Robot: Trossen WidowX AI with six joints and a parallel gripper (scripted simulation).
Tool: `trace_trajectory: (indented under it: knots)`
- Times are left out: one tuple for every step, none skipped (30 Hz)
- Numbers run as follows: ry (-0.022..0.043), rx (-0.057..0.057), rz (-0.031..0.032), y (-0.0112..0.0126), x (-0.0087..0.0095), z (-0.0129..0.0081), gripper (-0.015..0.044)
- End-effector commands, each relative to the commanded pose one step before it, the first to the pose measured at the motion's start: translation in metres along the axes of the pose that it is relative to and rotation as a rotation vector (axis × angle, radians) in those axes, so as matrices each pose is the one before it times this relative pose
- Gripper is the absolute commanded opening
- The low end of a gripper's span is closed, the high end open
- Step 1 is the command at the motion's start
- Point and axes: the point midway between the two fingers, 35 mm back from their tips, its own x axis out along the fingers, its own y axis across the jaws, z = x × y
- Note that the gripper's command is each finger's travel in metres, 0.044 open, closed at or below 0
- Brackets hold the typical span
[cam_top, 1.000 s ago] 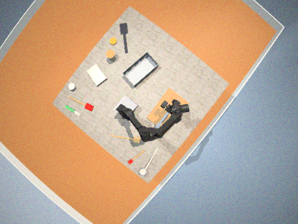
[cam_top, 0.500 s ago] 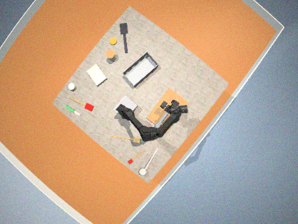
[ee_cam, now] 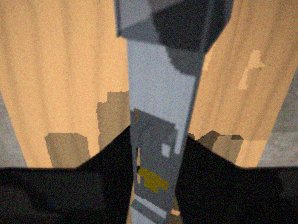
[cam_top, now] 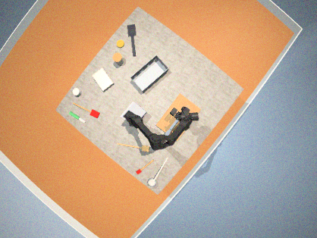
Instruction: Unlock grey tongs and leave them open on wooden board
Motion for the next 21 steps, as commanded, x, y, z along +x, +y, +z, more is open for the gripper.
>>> trace_trajectory:
  knots:
    - [0.00054, 0.0005, -0.00005, -0.00012, -0.00014, -0.00013, -0.0045]
    - [0.00000, 0.0000, 0.00000, 0.00000, 0.00000, 0.00000, -0.0019]
    - [0.00000, 0.0000, 0.00000, 0.00000, 0.00000, 0.00000, 0.0007]
    - [0.00000, 0.0000, 0.00000, 0.00000, 0.00000, 0.00000, 0.0034]
    - [0.00000, 0.0000, 0.00000, 0.00000, 0.00000, 0.00000, 0.0060]
    - [0.00000, 0.0000, 0.00000, 0.00000, 0.00000, 0.00000, 0.0086]
    - [0.00000, 0.0000, 0.00000, 0.00000, 0.00000, 0.00000, 0.0113]
    - [0.00000, 0.0000, 0.00000, 0.00000, 0.00000, 0.00000, 0.0139]
    - [0.00000, 0.0000, 0.00000, 0.00000, 0.00000, 0.00000, 0.0165]
    - [0.00000, 0.0000, 0.00000, 0.00000, 0.00000, 0.00000, 0.0191]
    - [0.00000, 0.0000, 0.00000, 0.00000, 0.00000, 0.00000, 0.0217]
    - [0.00000, 0.0000, 0.00000, 0.00000, 0.00000, 0.00000, 0.0244]
    - [0.00000, 0.0000, 0.00000, 0.00000, 0.00000, 0.00000, 0.0270]
    - [0.00000, 0.0000, 0.00000, 0.00000, 0.00000, 0.00000, 0.0296]
    - [0.00000, 0.0000, 0.00000, 0.00000, 0.00000, 0.00000, 0.0323]
    - [0.00000, 0.0000, 0.00000, 0.00000, 0.00000, 0.00000, 0.0349]
    - [0.00000, 0.0000, 0.00000, 0.00000, 0.00000, 0.00000, 0.0375]
    - [0.00000, 0.0000, 0.00000, 0.00000, 0.00000, 0.00000, 0.0401]
    - [0.00000, 0.0000, 0.00000, 0.00000, 0.00000, 0.00000, 0.0427]
    - [0.00000, 0.0000, 0.00000, 0.00000, 0.00000, 0.00000, 0.0440]
    - [0.00000, 0.0000, 0.00000, 0.00000, 0.00000, 0.00000, 0.0440]
